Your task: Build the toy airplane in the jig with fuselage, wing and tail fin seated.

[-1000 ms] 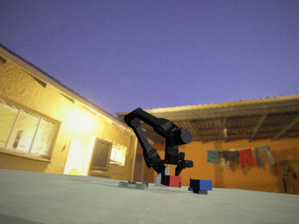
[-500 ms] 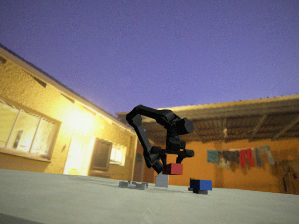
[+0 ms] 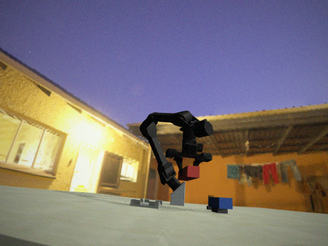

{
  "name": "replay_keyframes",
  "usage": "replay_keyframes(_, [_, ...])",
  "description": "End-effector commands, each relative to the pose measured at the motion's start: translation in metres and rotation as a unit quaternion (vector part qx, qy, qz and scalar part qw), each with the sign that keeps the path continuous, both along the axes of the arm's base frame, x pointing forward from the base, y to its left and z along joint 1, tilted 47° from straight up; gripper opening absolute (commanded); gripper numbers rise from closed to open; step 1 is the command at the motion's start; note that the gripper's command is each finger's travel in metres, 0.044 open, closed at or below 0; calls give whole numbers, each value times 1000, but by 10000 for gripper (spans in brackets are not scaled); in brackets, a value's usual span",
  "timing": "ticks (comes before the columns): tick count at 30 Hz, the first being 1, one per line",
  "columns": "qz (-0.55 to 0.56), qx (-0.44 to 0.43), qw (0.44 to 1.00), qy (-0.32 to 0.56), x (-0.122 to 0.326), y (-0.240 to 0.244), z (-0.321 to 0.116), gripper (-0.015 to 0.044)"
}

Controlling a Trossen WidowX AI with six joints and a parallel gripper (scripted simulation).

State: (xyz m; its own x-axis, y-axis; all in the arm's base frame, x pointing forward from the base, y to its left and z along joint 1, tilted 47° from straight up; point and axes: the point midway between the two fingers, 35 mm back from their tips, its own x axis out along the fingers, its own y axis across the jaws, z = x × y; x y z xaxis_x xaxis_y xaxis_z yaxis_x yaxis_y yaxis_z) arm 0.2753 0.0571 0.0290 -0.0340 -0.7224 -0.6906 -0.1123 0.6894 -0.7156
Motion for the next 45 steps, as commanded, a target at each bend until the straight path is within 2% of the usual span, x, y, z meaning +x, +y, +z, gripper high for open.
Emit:
replay_keyframes(1, [-2,4,1000,-7,-1,10,12,0])
replay_keyframes(7, [-4,5,1000,-8,0,7,16,0])
replay_keyframes(45, [-39,7,998,-48,2,-107,59,0])
